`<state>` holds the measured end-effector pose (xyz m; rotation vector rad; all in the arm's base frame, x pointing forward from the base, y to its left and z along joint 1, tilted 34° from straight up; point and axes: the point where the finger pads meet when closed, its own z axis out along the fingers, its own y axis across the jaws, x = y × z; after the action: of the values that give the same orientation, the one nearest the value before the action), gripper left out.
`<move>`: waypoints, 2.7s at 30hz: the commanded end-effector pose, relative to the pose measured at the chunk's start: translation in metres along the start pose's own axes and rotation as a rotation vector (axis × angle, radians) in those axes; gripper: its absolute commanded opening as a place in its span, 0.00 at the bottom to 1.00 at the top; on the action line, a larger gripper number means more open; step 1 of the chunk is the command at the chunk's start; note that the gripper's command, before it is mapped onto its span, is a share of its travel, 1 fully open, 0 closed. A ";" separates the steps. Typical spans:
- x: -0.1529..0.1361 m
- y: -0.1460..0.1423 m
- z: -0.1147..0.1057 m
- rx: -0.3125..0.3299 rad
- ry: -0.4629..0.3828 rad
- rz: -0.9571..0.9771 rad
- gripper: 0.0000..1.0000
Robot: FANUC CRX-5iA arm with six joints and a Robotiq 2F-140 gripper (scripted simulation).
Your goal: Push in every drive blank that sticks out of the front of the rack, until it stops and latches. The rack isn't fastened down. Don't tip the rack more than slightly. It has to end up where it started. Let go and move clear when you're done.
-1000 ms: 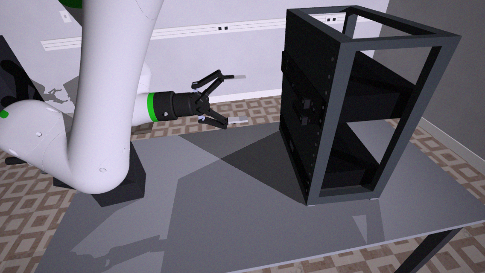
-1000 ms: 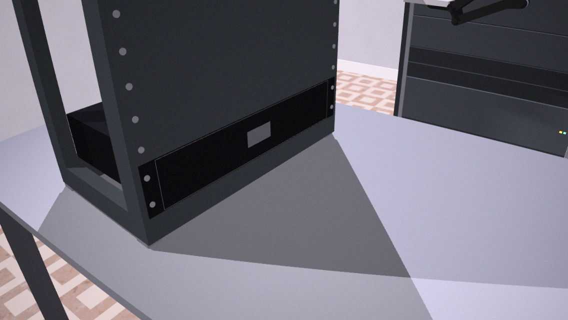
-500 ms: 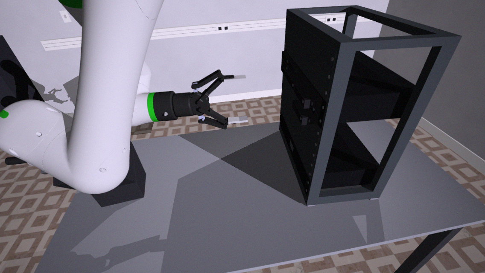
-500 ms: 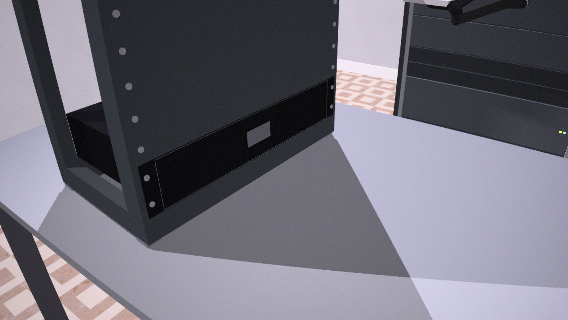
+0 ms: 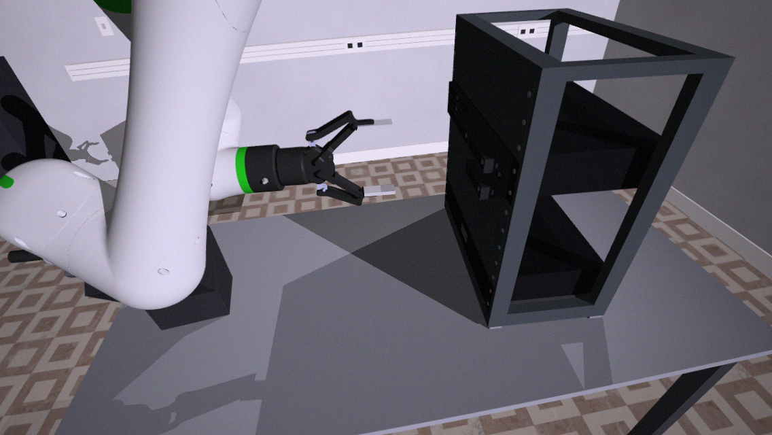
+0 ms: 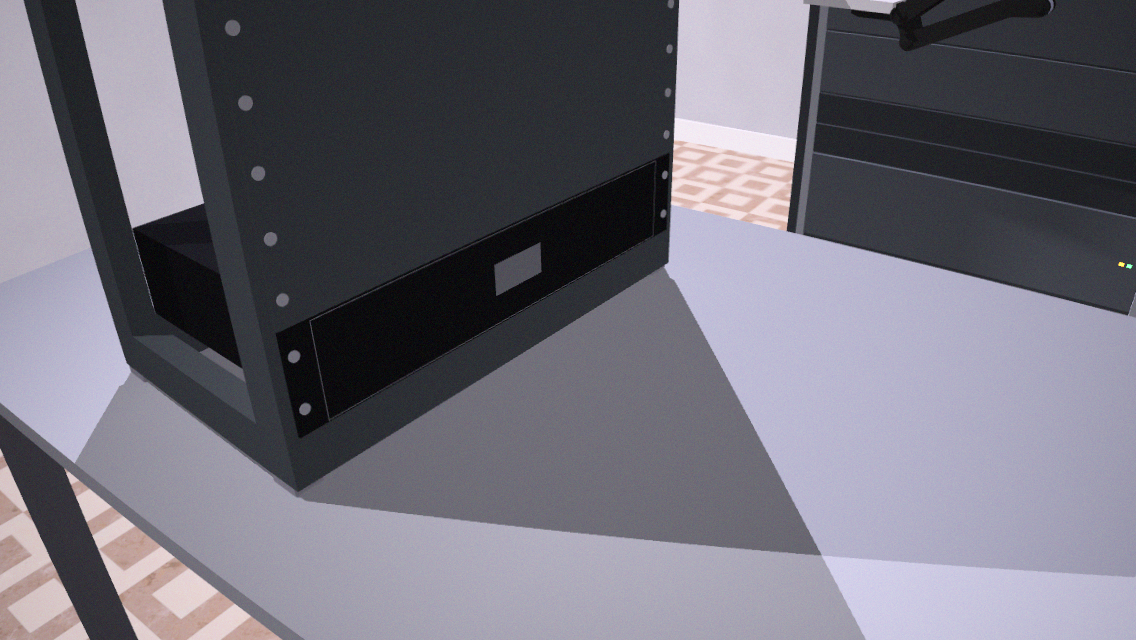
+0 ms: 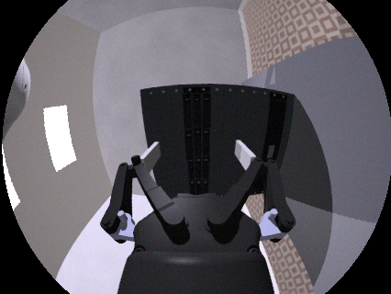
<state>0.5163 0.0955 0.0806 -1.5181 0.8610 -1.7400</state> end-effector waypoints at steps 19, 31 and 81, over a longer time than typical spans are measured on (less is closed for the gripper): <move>-0.054 -0.002 0.070 0.000 0.000 0.001 1.00; -0.080 -0.003 0.103 0.000 0.000 0.001 1.00; -0.084 -0.003 0.108 0.000 0.000 0.001 1.00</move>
<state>0.6320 0.1599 0.0472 -1.5185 0.8621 -1.7397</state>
